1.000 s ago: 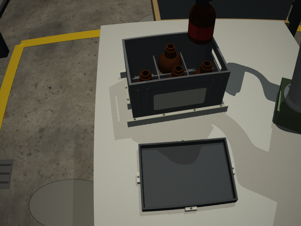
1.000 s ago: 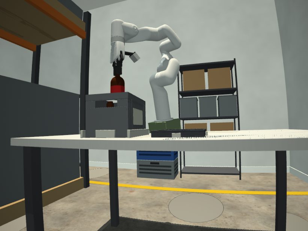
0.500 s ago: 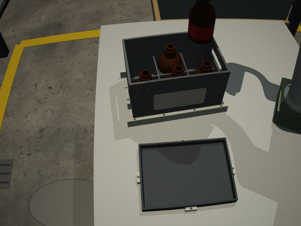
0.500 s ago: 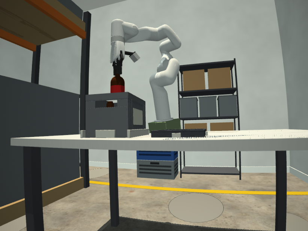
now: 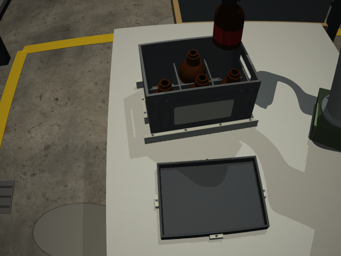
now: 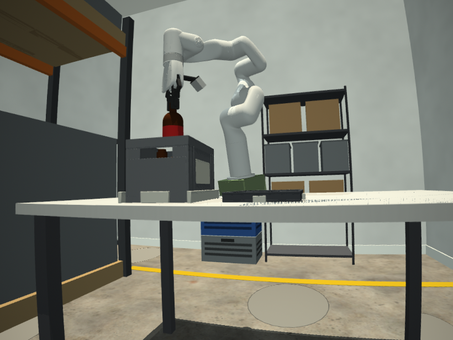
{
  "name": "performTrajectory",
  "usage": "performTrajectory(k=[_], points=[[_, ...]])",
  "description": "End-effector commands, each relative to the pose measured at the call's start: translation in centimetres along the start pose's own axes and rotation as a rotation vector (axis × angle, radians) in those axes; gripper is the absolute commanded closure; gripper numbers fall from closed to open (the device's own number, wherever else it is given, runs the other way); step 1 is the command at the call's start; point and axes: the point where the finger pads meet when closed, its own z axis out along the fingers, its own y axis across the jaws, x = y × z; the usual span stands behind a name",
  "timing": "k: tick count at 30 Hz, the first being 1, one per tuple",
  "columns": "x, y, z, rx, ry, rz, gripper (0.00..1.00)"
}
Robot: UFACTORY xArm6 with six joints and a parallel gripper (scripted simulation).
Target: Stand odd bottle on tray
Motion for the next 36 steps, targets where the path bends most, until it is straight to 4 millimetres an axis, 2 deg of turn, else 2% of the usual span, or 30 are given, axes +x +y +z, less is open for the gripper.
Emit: performTrajectory(k=[1,36], points=[[-0.1,0.0,-0.1,-0.001,-0.004,0.0,1.0],[0.5,1.1,-0.1,-0.001,-0.004,0.0,1.0]])
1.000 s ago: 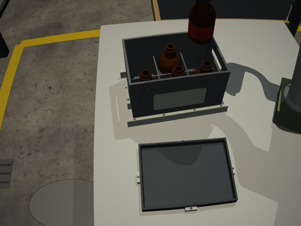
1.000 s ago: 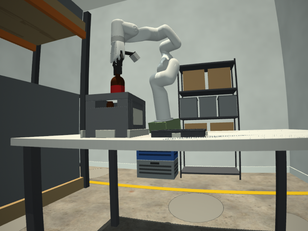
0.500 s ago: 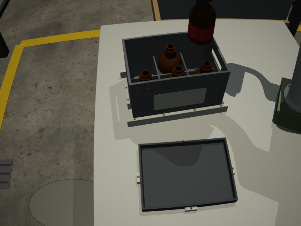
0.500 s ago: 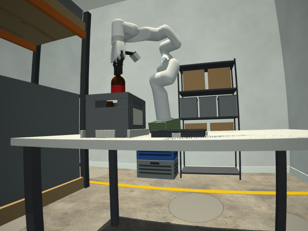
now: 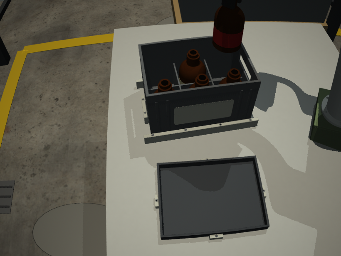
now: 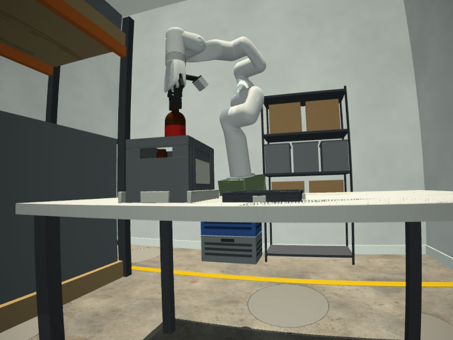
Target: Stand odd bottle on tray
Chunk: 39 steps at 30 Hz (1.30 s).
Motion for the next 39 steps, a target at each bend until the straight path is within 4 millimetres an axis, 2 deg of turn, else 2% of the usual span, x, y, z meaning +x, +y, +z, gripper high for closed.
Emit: performTrajectory(k=[1,39], points=[[0.0,0.3,-0.1,-0.001,-0.004,0.0,1.0],[1.8,3.7,-0.1,-0.001,-0.004,0.0,1.0]])
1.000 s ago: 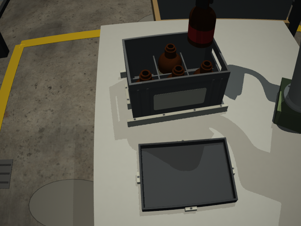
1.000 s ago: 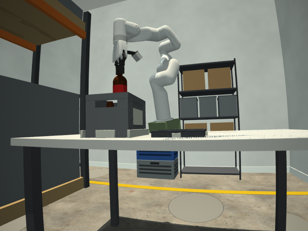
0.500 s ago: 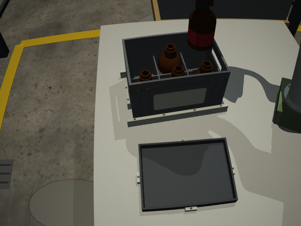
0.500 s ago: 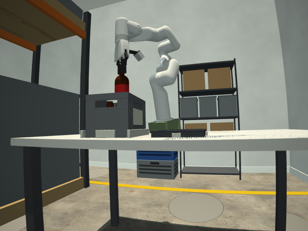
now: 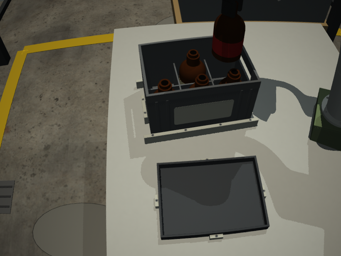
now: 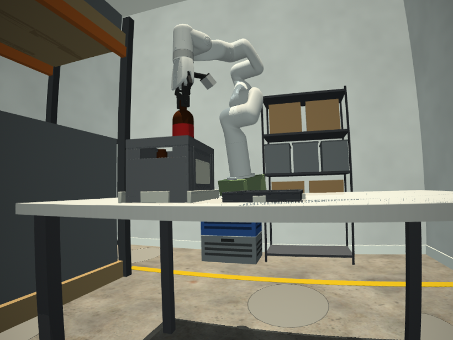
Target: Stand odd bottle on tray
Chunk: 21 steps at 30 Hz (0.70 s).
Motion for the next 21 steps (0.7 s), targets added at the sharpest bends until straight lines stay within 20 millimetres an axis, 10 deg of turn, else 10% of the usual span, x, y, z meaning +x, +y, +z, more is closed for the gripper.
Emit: performTrajectory(k=[1,21], points=[[0.3,0.7,-0.1,-0.001,-0.004,0.0,1.0],[1.6,3.5,-0.1,-0.001,-0.004,0.0,1.0]])
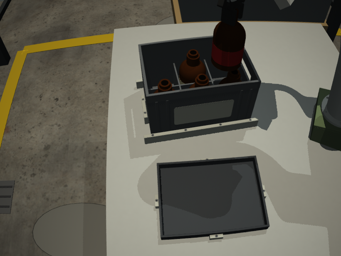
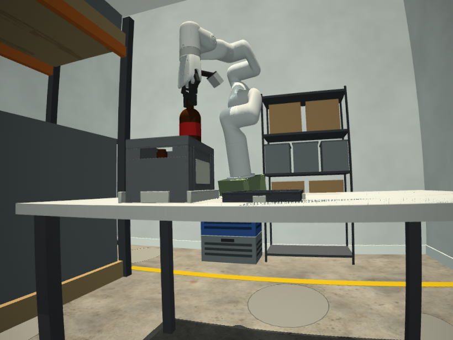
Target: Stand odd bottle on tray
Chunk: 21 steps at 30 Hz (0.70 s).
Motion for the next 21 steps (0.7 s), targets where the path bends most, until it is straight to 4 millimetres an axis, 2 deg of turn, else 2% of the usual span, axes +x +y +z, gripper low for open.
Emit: performTrajectory(k=[1,21], points=[[0.4,0.9,-0.1,-0.001,-0.004,0.0,1.0],[2.0,4.1,-0.1,-0.001,-0.004,0.0,1.0]])
